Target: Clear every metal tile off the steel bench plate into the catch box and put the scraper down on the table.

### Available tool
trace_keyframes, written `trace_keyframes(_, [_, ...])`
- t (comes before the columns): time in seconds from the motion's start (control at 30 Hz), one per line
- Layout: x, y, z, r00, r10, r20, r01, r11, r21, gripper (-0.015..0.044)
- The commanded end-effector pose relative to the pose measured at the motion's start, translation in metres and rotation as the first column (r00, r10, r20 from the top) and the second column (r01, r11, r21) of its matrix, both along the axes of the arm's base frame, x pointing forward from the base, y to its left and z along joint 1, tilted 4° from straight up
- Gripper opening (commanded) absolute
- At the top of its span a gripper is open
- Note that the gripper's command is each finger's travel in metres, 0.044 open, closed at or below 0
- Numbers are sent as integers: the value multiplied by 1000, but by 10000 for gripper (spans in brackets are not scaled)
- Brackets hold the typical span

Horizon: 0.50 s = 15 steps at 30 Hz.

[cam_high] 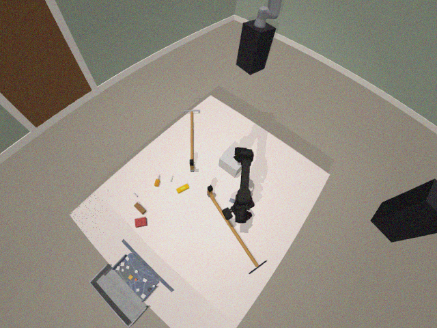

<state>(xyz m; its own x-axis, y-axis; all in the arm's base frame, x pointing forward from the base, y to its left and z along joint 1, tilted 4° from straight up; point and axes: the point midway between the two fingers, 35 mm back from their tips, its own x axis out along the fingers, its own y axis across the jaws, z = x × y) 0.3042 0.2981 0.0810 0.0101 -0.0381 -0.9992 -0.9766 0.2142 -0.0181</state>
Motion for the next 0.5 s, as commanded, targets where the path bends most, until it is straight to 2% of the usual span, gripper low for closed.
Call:
trace_keyframes(0.0, [-13, 19, -2, 997, 76, 2, -76, 997, -5, 0])
trace_keyframes(0.47, [-15, 27, -19, 995, 98, 1, -98, 995, -6, 0])
